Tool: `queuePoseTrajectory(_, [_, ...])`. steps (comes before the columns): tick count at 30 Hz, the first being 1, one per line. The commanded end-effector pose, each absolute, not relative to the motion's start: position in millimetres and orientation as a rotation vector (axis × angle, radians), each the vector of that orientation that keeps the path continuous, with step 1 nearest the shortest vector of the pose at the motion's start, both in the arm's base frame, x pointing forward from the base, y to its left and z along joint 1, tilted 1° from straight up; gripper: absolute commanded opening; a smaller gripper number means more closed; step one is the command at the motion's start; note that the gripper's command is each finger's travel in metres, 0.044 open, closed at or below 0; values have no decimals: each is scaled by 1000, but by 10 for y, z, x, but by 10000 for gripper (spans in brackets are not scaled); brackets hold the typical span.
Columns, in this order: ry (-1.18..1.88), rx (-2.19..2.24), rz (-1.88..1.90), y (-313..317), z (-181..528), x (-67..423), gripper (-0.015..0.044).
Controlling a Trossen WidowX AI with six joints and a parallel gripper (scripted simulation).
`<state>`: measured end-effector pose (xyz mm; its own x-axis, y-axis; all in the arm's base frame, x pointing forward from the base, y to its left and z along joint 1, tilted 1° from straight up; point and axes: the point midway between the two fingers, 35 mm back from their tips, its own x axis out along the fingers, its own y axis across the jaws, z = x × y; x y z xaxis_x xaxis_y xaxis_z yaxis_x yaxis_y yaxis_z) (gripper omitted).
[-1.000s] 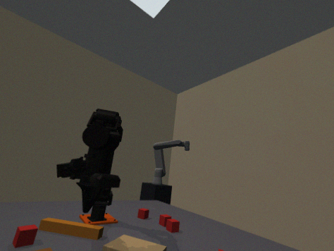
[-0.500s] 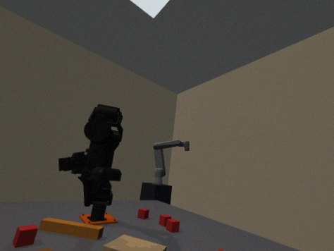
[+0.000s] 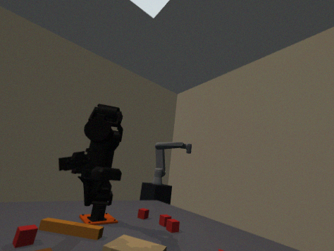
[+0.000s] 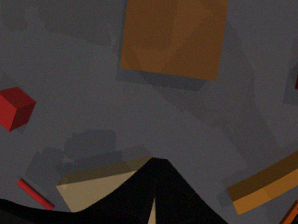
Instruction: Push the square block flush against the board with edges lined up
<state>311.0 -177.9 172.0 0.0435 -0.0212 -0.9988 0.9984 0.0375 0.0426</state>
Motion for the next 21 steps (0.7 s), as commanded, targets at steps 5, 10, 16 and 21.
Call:
queuePoseTrajectory(5, [1187, 1180, -1153, -1733, 1705, 3134, 0])
queuePoseTrajectory(10, [1268, 1122, -1078, -1283, 1561, 3317, 0])
queuePoseTrajectory(16, [1310, 1015, -976, -532, 1340, 3601, 0])
queuePoseTrajectory(21, [1343, 917, -875, 244, 1129, 3697, 0])
